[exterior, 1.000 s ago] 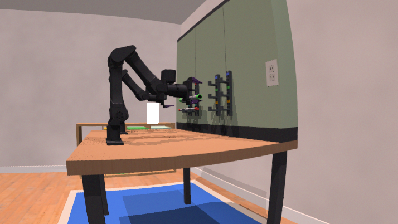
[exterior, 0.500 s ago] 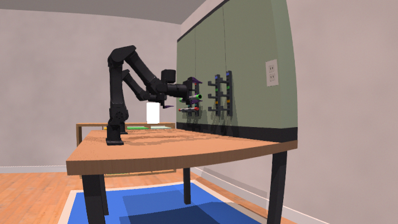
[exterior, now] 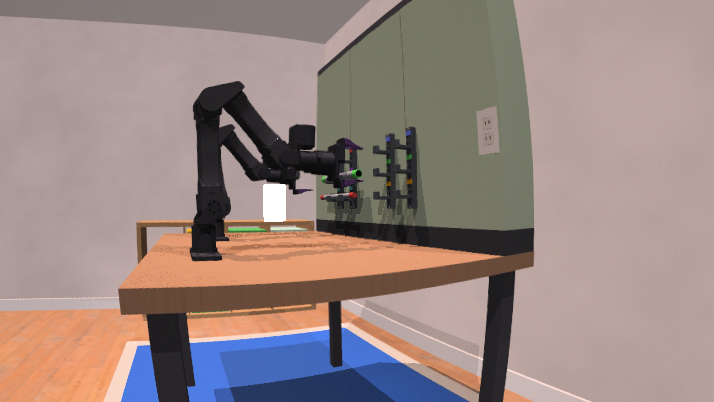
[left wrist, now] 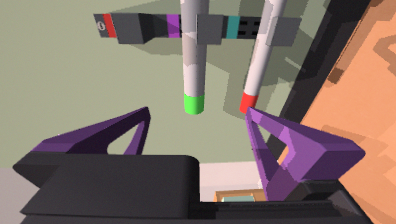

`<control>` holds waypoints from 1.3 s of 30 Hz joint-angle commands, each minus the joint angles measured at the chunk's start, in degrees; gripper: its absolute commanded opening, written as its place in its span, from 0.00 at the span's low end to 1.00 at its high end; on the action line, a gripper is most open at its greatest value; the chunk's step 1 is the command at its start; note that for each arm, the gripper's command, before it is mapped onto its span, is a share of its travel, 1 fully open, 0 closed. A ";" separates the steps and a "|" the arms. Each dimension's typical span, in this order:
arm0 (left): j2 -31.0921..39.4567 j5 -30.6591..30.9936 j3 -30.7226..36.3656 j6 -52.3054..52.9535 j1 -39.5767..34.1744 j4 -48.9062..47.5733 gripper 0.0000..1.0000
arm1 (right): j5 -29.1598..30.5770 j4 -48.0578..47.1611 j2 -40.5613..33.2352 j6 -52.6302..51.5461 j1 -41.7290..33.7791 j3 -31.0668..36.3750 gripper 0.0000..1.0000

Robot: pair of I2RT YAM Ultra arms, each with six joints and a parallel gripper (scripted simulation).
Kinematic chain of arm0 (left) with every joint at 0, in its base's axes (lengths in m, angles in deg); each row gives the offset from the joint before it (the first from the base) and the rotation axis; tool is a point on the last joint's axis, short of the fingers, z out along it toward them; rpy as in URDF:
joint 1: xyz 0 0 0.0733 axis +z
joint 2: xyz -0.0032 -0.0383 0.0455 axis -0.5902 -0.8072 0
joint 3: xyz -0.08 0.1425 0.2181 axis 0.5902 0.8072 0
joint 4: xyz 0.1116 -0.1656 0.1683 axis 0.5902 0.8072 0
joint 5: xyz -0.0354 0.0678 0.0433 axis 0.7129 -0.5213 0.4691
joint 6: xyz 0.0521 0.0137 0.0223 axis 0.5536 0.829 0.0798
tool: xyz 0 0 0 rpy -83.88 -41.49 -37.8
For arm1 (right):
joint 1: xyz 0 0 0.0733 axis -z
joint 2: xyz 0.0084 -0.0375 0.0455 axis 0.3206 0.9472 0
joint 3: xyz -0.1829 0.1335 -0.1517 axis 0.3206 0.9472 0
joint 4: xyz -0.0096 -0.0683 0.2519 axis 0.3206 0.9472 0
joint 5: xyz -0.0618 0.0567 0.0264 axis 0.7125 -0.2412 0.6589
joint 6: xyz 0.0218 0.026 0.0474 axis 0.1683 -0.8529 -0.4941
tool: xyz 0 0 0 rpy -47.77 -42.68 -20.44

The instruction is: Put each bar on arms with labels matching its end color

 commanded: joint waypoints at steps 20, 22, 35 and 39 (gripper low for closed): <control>-1.33 1.19 -2.77 0.02 1.44 -1.88 1.00 | 0.37 -1.42 0.28 -0.13 -0.39 -0.02 1.00; -1.40 1.29 -2.72 0.02 1.54 -1.99 1.00 | 0.37 -1.42 0.28 -0.13 -0.39 -0.02 1.00; -1.30 1.12 -2.51 0.00 1.36 -2.13 1.00 | 0.37 -1.42 0.28 -0.13 -0.39 -0.02 1.00; -1.24 1.03 -2.43 0.00 1.27 -2.15 1.00 | 0.37 -1.42 0.28 -0.13 -0.39 -0.02 1.00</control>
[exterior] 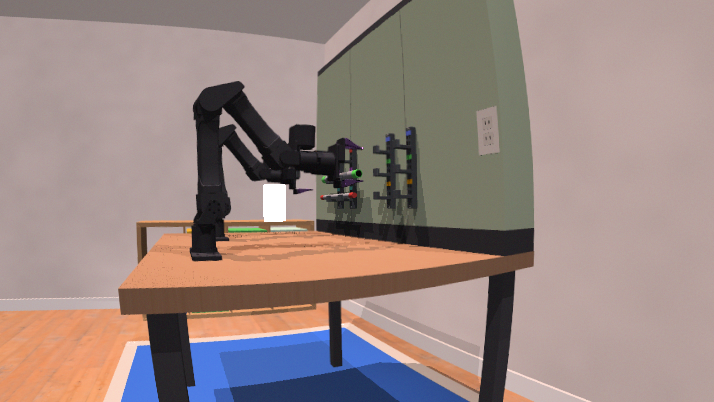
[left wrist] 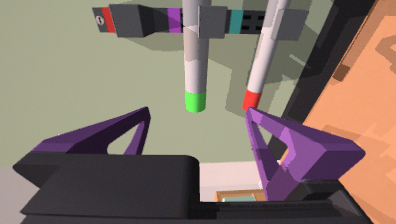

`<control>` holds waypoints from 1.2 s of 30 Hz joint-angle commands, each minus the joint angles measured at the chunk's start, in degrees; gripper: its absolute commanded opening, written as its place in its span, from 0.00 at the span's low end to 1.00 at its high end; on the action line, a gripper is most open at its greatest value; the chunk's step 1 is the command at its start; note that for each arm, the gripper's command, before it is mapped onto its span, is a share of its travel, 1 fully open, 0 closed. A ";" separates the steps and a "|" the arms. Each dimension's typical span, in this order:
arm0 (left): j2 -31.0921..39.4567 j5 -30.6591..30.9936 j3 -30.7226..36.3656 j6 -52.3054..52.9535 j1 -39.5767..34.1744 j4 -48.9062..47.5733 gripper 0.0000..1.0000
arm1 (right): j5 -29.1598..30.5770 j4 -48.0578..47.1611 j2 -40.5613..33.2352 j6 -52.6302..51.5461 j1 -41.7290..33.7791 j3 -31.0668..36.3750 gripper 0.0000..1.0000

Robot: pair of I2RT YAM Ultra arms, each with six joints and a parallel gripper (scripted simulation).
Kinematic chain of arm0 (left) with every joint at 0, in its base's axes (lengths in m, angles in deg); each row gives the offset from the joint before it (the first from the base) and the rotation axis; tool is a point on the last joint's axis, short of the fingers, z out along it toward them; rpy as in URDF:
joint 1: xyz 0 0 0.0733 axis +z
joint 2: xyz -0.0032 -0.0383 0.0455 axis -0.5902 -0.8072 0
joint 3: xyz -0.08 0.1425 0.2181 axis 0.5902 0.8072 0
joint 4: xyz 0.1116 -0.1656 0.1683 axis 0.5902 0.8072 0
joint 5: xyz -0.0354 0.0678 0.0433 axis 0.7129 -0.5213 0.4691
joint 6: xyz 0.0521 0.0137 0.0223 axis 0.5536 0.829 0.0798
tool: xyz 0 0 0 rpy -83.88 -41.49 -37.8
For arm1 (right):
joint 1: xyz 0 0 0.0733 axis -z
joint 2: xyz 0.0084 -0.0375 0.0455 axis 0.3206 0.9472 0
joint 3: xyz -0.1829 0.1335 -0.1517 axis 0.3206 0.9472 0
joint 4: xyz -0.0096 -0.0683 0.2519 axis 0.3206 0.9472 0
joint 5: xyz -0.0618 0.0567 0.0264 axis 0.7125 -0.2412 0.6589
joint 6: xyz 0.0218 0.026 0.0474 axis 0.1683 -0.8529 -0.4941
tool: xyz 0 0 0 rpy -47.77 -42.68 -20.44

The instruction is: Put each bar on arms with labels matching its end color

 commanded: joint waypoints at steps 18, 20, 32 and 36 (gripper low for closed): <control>-4.17 -1.69 -4.49 -0.05 -1.46 -2.73 1.00 | 0.37 -1.42 0.28 -0.13 -0.39 -0.02 1.00; -4.17 -1.69 -4.49 -0.05 -1.46 -2.73 1.00 | 0.37 -1.42 0.28 -0.13 -0.39 -0.02 1.00; -7.20 -2.70 -8.21 -0.05 -2.47 -2.07 1.00 | 0.37 -1.42 0.28 -0.13 -0.39 -0.02 1.00; -7.95 -2.94 -9.16 -0.05 -2.71 -1.87 1.00 | 0.37 -1.42 0.28 -0.13 -0.39 -0.02 1.00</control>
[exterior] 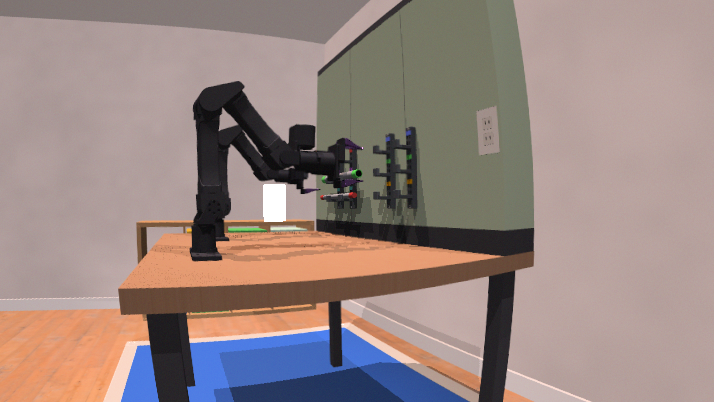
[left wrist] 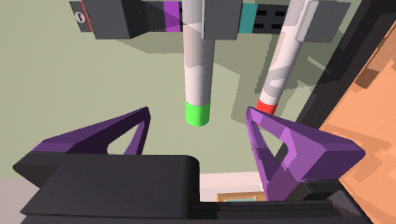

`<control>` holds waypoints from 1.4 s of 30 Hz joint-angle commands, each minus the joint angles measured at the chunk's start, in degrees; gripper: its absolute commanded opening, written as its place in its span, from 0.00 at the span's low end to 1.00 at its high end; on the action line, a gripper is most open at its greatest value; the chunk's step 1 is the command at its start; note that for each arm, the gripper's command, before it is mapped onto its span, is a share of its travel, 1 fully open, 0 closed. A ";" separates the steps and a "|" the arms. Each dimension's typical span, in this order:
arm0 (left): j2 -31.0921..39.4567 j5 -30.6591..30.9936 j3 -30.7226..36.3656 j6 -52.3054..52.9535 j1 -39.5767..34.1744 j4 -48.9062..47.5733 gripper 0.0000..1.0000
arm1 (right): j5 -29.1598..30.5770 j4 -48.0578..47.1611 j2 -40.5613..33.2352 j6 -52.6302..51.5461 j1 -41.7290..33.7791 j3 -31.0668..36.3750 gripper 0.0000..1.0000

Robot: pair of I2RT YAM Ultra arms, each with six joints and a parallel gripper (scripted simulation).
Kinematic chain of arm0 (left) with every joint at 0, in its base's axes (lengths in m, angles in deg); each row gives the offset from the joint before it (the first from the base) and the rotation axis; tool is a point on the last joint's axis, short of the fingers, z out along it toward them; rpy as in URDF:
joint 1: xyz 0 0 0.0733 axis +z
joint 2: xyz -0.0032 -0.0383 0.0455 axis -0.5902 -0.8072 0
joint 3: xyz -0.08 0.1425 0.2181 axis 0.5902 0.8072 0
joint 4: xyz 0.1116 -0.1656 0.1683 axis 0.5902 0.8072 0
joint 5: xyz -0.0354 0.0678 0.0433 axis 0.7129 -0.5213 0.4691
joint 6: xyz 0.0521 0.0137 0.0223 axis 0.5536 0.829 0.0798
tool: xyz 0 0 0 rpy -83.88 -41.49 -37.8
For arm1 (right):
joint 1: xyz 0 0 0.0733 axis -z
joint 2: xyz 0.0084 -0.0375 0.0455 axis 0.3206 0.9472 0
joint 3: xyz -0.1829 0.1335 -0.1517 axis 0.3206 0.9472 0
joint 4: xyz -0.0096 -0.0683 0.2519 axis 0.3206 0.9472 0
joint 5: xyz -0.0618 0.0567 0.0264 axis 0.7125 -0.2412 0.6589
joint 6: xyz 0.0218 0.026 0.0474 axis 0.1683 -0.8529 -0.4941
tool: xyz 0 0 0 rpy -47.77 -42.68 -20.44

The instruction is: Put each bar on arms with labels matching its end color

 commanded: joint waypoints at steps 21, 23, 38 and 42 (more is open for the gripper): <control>-5.53 -1.74 -6.97 -0.05 -1.97 -1.45 1.00 | 0.37 -1.42 0.28 -0.13 -0.39 -0.02 1.00; -6.00 -1.87 -7.61 -0.05 -2.10 -1.29 1.00 | 0.37 -1.42 0.28 -0.13 -0.39 -0.02 1.00; -8.75 -2.73 -11.05 -0.04 -2.96 -0.60 1.00 | 0.37 -1.42 0.28 -0.13 -0.39 -0.02 1.00; -8.97 -3.03 -10.98 -0.04 -3.25 -0.89 1.00 | 0.37 -1.42 0.28 -0.13 -0.39 -0.02 1.00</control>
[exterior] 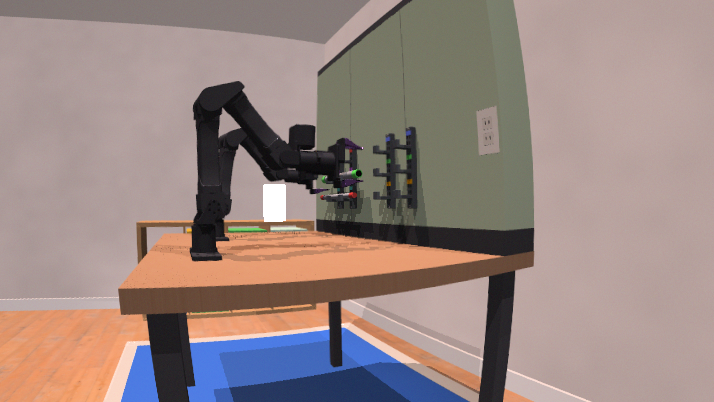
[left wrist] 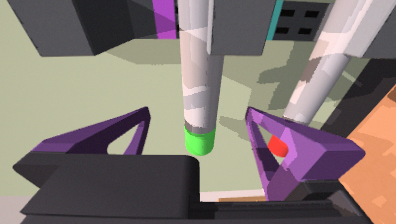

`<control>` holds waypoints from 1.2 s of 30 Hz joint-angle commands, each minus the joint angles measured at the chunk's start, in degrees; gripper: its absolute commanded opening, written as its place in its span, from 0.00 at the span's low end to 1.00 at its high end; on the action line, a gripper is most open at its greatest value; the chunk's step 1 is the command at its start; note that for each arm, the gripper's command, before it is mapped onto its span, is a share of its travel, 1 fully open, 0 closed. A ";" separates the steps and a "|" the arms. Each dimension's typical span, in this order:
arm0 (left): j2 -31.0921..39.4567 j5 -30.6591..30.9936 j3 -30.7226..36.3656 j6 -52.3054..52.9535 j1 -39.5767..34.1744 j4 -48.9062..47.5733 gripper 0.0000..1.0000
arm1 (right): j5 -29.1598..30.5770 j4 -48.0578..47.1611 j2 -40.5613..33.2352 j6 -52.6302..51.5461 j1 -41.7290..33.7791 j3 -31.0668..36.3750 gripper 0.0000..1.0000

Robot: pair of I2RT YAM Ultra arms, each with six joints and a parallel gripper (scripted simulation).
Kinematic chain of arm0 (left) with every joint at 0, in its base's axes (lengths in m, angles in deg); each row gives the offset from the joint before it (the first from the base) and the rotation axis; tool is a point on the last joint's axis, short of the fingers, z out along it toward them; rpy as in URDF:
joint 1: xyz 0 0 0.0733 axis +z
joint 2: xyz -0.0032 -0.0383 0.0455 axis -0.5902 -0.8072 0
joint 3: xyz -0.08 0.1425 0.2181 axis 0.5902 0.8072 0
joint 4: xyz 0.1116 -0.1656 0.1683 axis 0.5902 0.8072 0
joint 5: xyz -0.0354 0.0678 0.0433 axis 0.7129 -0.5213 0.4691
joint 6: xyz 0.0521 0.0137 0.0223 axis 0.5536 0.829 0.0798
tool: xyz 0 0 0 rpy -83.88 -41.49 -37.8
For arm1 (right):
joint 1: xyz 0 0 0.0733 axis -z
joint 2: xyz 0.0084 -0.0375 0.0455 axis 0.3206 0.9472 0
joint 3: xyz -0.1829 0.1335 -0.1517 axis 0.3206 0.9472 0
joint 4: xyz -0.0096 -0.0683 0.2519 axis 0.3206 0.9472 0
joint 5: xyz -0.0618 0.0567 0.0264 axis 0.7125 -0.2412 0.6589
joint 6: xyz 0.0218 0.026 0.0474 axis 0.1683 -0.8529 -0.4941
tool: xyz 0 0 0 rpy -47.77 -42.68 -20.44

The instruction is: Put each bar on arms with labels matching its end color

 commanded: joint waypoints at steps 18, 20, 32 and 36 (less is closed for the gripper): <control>-0.37 -1.03 -1.84 -0.03 -1.34 -1.18 1.00 | 0.37 -1.42 0.28 -0.13 -0.39 -0.02 1.00; -0.31 -1.03 -1.85 -0.03 -1.34 -1.11 1.00 | 0.37 -1.42 0.28 -0.13 -0.39 -0.02 1.00; 0.01 -1.04 -1.91 -0.03 -1.35 -0.74 1.00 | 0.37 -1.42 0.28 -0.13 -0.39 -0.02 1.00; 0.15 -1.05 -1.93 -0.03 -1.36 -0.59 1.00 | 0.37 -1.42 0.28 -0.13 -0.39 -0.02 1.00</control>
